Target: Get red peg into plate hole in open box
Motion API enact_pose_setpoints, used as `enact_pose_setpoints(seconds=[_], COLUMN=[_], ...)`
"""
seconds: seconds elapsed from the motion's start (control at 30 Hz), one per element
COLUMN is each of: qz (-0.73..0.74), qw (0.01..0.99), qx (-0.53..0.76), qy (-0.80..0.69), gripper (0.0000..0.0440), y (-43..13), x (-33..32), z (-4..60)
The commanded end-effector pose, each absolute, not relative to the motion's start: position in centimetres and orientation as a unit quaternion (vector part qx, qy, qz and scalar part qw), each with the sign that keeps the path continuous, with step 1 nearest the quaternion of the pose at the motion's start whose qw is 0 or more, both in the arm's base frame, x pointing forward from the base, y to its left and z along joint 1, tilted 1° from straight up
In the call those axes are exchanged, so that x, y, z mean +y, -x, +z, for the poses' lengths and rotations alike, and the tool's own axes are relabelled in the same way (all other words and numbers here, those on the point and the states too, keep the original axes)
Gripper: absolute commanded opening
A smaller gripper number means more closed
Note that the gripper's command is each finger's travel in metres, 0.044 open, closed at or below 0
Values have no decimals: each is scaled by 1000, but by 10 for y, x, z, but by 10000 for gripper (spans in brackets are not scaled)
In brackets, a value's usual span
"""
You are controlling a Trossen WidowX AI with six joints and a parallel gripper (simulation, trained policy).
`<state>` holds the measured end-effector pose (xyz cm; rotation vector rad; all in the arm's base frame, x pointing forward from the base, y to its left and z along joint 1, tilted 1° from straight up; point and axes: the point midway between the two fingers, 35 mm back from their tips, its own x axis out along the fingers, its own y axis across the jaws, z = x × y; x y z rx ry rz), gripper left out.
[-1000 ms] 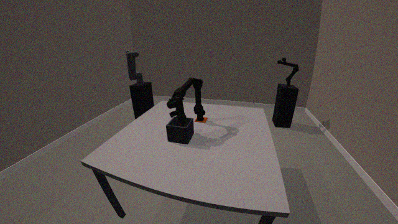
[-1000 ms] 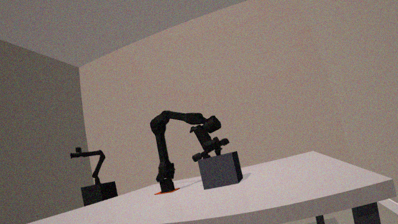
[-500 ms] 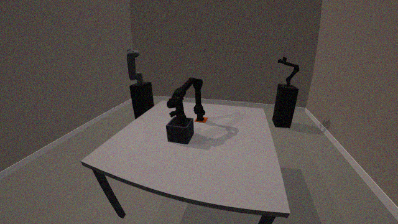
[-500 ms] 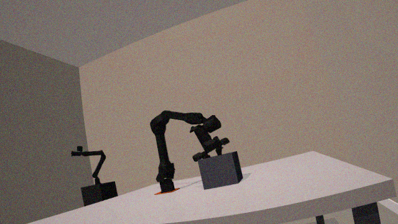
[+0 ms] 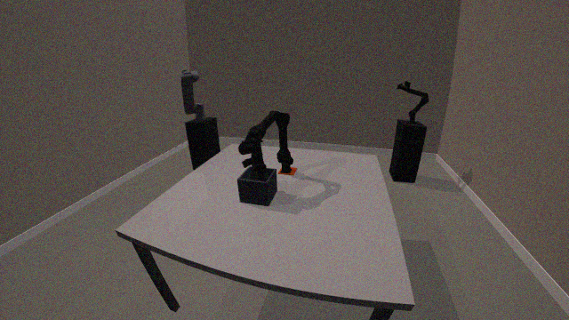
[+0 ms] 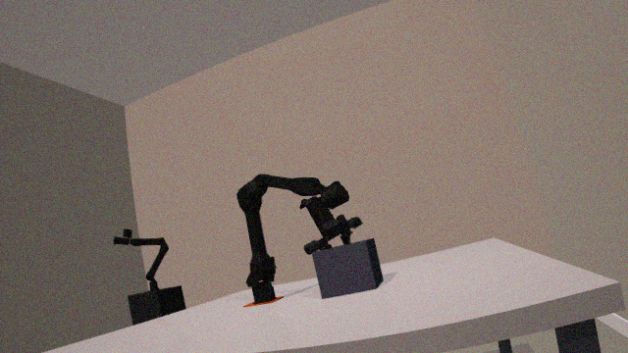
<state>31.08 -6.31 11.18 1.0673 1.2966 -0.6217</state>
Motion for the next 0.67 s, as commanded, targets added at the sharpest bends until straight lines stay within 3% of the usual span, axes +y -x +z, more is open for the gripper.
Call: enact_pose_setpoints(seconds=[0.0,0.63], qz=[-282,-282], qw=[560,560], qx=[640,640], qy=[-444,-444], gripper=[181,193], y=[-295,-295], x=[-60,-60], z=[42,43])
